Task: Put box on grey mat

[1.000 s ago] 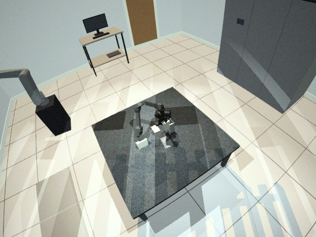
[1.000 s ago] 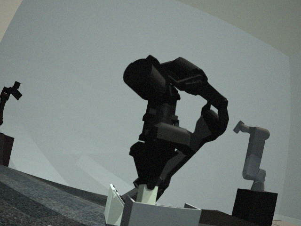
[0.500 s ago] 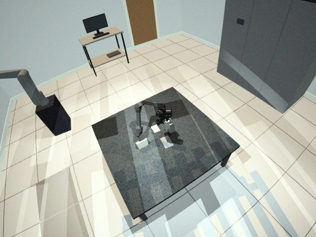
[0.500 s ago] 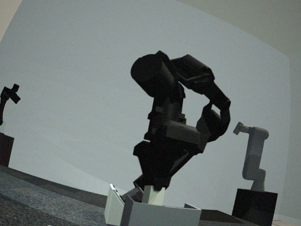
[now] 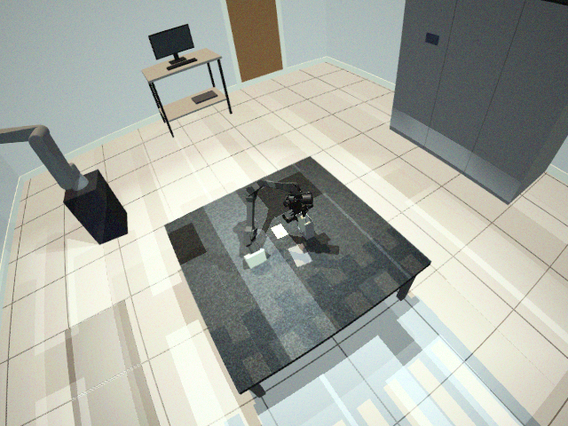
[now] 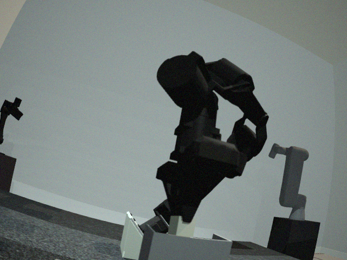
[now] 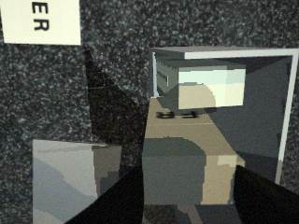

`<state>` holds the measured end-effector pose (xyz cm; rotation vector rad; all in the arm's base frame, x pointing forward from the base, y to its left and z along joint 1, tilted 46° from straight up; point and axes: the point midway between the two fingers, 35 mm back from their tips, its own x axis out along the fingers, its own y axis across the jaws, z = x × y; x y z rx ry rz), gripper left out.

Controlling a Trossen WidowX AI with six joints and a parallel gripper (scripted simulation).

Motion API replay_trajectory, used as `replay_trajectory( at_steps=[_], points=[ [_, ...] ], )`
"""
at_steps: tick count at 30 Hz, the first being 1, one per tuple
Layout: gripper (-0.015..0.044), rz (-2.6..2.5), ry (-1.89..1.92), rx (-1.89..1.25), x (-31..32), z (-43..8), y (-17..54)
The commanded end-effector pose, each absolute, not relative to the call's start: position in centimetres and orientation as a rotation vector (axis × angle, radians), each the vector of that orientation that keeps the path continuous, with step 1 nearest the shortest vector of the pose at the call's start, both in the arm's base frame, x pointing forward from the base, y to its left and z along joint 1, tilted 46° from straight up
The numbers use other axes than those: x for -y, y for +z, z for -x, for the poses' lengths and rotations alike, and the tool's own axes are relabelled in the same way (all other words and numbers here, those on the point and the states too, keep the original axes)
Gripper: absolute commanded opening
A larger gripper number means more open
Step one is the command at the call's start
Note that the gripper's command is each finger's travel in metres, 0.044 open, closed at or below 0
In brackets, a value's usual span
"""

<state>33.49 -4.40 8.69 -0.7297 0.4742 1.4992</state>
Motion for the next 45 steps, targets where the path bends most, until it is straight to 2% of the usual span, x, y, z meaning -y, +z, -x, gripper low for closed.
replay_trajectory(
  at_steps=[1,45],
  points=[
    [0.0159,0.723,1.501,-0.471,4.1,-34.1,8.7],
    [0.0159,0.711,1.583,-0.506,0.9,-35.6,5.8]
  ],
)
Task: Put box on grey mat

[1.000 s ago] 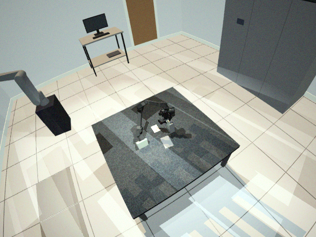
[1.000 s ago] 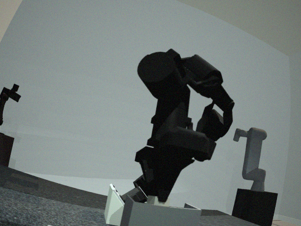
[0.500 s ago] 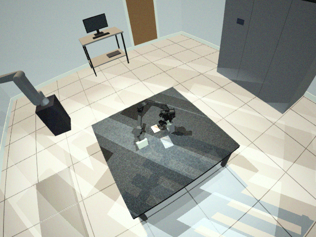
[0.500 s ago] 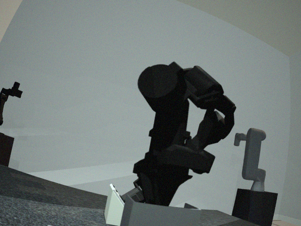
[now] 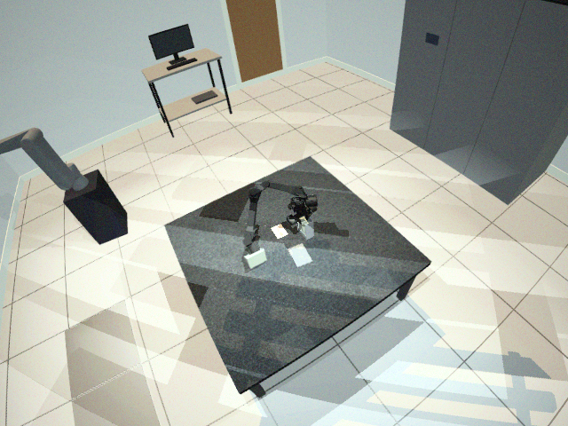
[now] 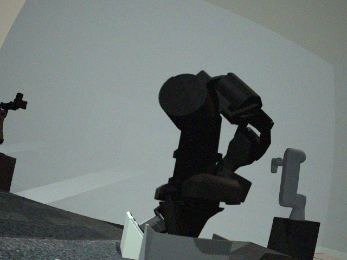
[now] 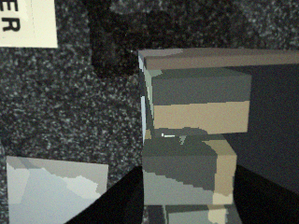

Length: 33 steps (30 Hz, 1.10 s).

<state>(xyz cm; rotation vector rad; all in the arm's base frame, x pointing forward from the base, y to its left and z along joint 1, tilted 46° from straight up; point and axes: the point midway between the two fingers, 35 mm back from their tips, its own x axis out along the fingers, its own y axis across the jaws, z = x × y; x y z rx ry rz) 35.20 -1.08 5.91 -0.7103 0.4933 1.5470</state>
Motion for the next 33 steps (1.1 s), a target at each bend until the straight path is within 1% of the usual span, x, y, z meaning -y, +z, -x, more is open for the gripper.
replay_trajectory(
  at_steps=[1,3,6,7,18,23,27,30,33],
  points=[
    [0.0159,0.709,1.594,-0.511,0.8,-35.8,5.8],
    [0.0159,0.706,1.616,-0.521,0.7,-36.1,5.8],
    [0.0238,0.706,1.580,-0.507,1.0,-35.8,5.9],
    [0.0243,0.706,1.580,-0.507,1.0,-35.8,5.9],
    [0.0243,0.706,1.580,-0.507,1.0,-35.8,5.9],
    [0.0243,0.712,1.578,-0.505,3.5,-35.7,8.6],
    [0.0243,0.708,1.575,-0.508,3.8,-35.7,8.8],
    [0.0243,0.668,1.550,-0.540,5.1,-35.9,10.1],
    [0.0243,0.682,1.551,-0.525,4.8,-35.9,9.9]
  ],
)
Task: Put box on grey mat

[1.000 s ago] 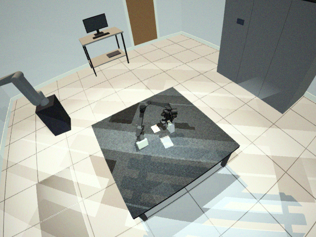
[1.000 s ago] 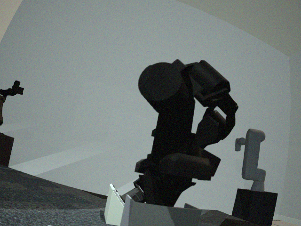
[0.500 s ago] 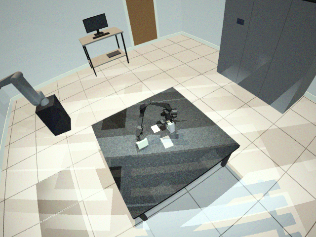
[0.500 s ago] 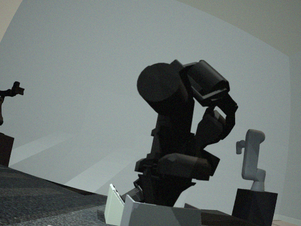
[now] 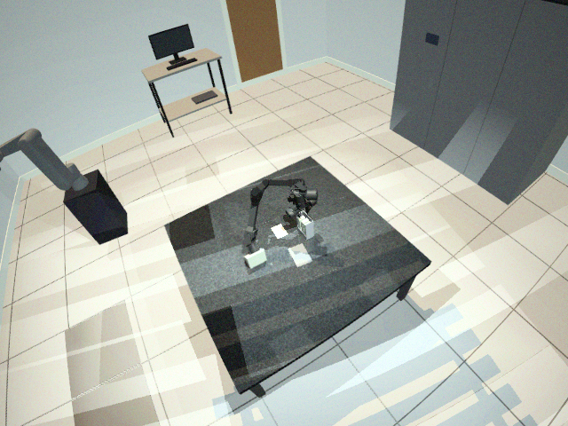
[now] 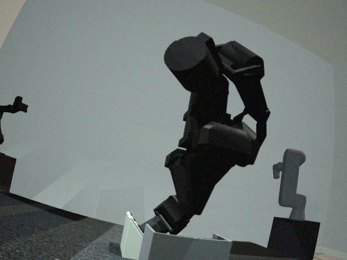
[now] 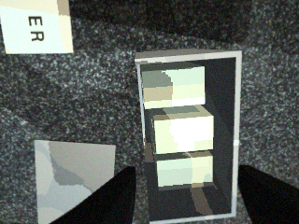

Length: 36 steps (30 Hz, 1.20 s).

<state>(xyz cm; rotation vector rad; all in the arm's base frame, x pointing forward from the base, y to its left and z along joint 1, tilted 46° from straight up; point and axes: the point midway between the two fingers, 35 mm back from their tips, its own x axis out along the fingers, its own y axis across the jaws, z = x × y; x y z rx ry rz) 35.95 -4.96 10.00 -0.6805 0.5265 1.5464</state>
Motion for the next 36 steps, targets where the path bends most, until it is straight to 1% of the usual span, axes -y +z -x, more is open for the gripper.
replay_trajectory(
  at_steps=[1,9,18,19,36],
  points=[
    [0.0243,0.682,1.551,-0.525,4.76,-35.93,9.88],
    [0.0243,0.682,1.551,-0.525,4.76,-35.93,9.88],
    [0.0007,0.578,1.412,-0.622,4.75,-36.08,9.84],
    [0.0000,0.563,1.394,-0.634,4.74,-36.09,9.84],
    [0.0000,0.285,1.090,-0.770,4.61,-36.10,10.04]
  ],
)
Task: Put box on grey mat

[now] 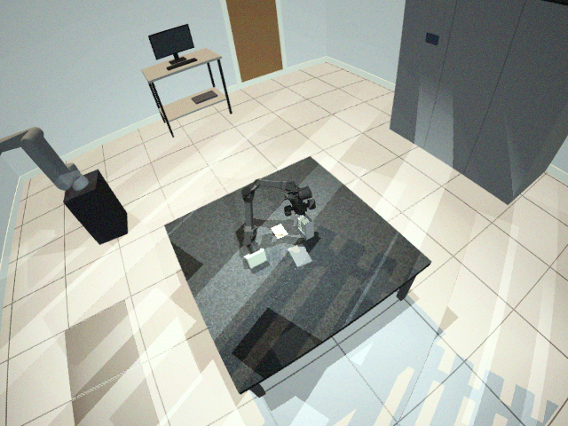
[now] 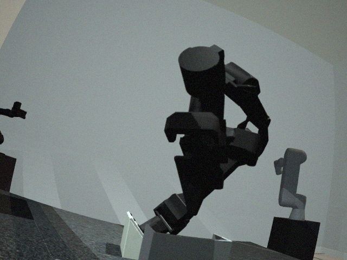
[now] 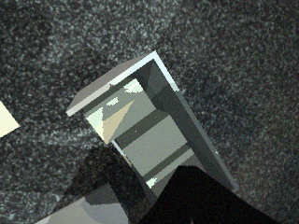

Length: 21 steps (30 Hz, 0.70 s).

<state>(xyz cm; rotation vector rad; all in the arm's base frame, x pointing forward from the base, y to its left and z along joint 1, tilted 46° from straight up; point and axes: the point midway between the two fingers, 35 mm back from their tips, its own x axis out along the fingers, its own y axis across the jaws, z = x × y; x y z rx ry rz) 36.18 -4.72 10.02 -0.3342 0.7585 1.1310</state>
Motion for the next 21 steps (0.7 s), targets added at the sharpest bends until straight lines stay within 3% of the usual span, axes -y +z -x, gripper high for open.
replay_trajectory(
  at_steps=[1,21],
  points=[
    [0.0000,0.267,1.073,-0.775,4.59,-36.09,10.07],
    [0.0000,-0.114,0.772,-0.824,4.16,-35.40,10.70]
  ],
)
